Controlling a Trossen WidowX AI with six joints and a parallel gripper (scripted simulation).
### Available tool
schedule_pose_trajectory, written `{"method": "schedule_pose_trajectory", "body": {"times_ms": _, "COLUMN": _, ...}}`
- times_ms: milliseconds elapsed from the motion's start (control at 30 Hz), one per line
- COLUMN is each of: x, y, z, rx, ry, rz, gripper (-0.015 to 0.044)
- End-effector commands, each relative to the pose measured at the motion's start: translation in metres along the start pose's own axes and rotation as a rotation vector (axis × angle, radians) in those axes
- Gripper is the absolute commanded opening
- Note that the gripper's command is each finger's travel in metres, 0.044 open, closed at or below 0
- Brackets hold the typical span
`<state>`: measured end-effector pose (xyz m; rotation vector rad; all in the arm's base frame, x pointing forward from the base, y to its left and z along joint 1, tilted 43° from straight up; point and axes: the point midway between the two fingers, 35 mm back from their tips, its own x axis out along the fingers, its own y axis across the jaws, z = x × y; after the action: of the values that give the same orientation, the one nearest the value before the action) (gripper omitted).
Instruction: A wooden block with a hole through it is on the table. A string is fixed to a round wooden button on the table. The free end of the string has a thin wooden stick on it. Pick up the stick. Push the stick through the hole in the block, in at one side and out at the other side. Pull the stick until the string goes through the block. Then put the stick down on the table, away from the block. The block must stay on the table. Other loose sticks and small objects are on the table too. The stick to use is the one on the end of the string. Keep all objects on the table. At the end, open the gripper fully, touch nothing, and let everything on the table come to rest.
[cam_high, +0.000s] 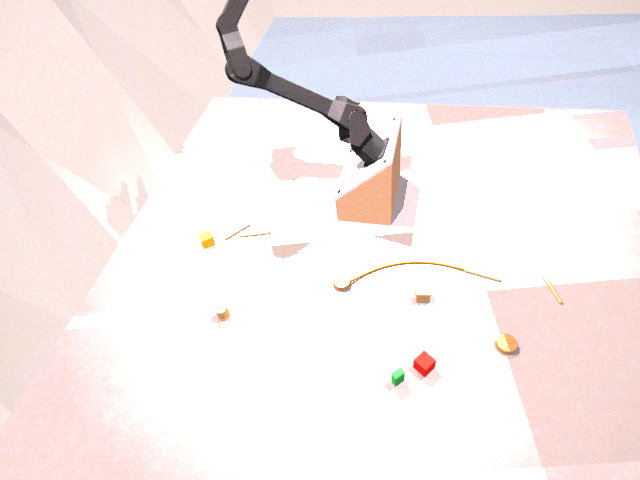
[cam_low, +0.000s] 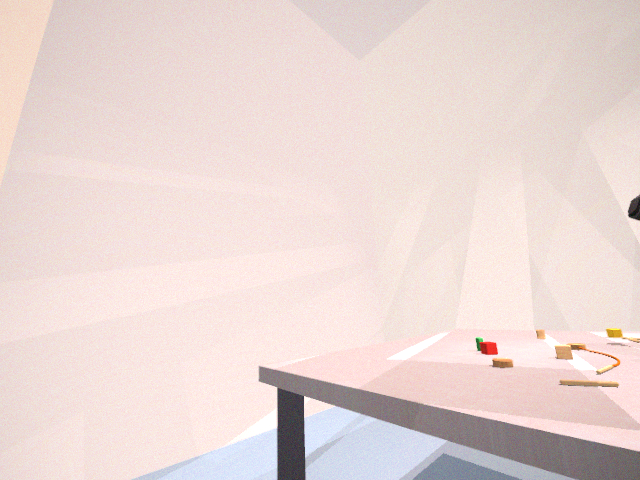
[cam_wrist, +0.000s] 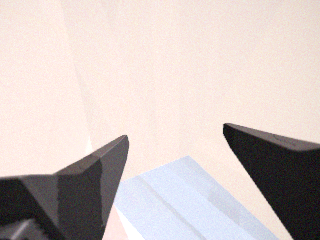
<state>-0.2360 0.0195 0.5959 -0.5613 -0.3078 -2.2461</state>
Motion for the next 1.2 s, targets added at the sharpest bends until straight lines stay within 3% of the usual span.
{"method": "schedule_pose_trajectory", "body": {"times_ms": 0, "x": 0.000, "y": 0.000, "z": 0.000, "rx": 0.000, "ry": 0.000, "rz": 0.000, "gripper": 0.0426}}
{"method": "schedule_pose_trajectory", "body": {"times_ms": 400, "x": -0.035, "y": -0.058, "z": 0.009, "rx": -0.021, "ry": -0.055, "rz": -0.200, "gripper": 0.0440}}
{"method": "schedule_pose_trajectory", "body": {"times_ms": 567, "x": -0.072, "y": -0.111, "z": 0.017, "rx": -0.077, "ry": -0.116, "rz": -0.382, "gripper": 0.0440}}
{"method": "schedule_pose_trajectory", "body": {"times_ms": 867, "x": -0.171, "y": -0.191, "z": 0.027, "rx": -0.194, "ry": -0.193, "rz": -0.753, "gripper": 0.0440}}
{"method": "schedule_pose_trajectory", "body": {"times_ms": 1167, "x": -0.304, "y": -0.244, "z": 0.027, "rx": -0.304, "ry": -0.205, "rz": -1.181, "gripper": 0.0440}}
